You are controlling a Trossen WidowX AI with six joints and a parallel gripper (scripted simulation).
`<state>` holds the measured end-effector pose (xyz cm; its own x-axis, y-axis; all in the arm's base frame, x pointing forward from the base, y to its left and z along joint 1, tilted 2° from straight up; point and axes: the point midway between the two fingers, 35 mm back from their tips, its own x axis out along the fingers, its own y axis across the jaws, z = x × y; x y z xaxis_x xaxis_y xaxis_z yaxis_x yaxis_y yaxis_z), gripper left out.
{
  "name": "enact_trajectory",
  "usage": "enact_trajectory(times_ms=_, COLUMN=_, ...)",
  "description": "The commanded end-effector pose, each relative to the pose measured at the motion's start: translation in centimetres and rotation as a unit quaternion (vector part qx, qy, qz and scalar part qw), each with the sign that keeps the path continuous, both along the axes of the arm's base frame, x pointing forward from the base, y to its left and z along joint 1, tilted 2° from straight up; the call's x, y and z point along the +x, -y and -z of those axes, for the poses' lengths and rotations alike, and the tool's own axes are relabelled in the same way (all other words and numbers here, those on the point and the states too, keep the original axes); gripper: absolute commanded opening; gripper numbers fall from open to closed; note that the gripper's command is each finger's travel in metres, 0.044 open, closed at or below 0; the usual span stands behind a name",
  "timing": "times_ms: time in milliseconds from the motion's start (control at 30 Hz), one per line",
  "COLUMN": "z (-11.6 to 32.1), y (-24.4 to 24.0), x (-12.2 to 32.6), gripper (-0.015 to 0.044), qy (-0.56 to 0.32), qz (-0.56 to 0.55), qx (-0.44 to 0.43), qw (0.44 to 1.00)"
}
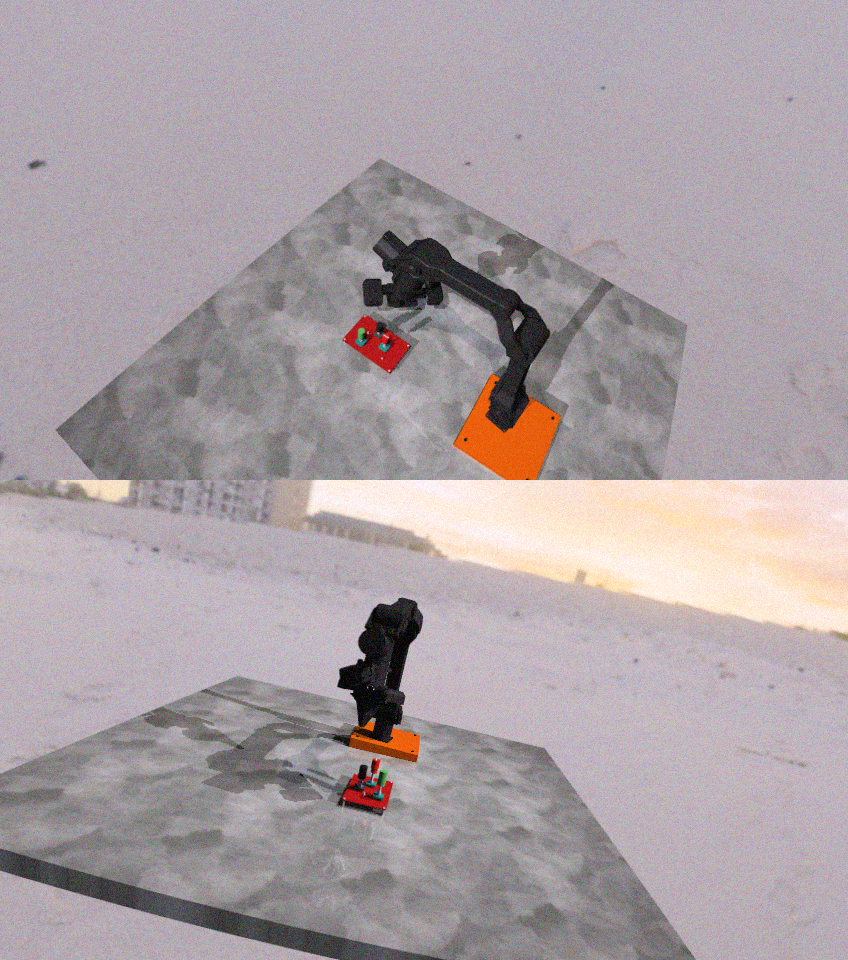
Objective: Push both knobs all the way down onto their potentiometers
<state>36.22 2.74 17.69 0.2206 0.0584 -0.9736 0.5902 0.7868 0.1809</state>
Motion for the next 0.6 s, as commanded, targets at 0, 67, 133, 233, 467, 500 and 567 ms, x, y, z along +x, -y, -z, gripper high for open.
enact_trajectory(times_ms=0, z=1.0, y=-1.8, x=-0.3, gripper=0.0, qy=-0.03, qz=-0.048, qx=-0.01, qw=0.998)
enact_trajectory(times_ms=67, z=1.6, y=-2.8, x=-0.7, gripper=0.0, qy=-0.048, qz=-0.073, qx=-0.014, qw=0.996)
enact_trajectory(times_ms=133, z=2.1, y=-3.7, x=-1.1, gripper=0.0, qy=-0.067, qz=-0.098, qx=-0.019, qw=0.993)
enact_trajectory(times_ms=233, z=2.7, y=-4.7, x=-1.5, gripper=0.0, qy=-0.087, qz=-0.126, qx=-0.024, qw=0.988)
enact_trajectory(times_ms=467, z=4.6, y=-4.9, x=-1.5, gripper=0.0, qy=-0.088, qz=-0.128, qx=-0.025, qw=0.988)
enact_trajectory(times_ms=500, z=4.8, y=-4.9, x=-1.5, gripper=0.0, qy=-0.089, qz=-0.128, qx=-0.025, qw=0.988)
enact_trajectory(times_ms=567, z=4.8, y=-4.9, x=-1.5, gripper=0.0, qy=-0.089, qz=-0.128, qx=-0.025, qw=0.988)
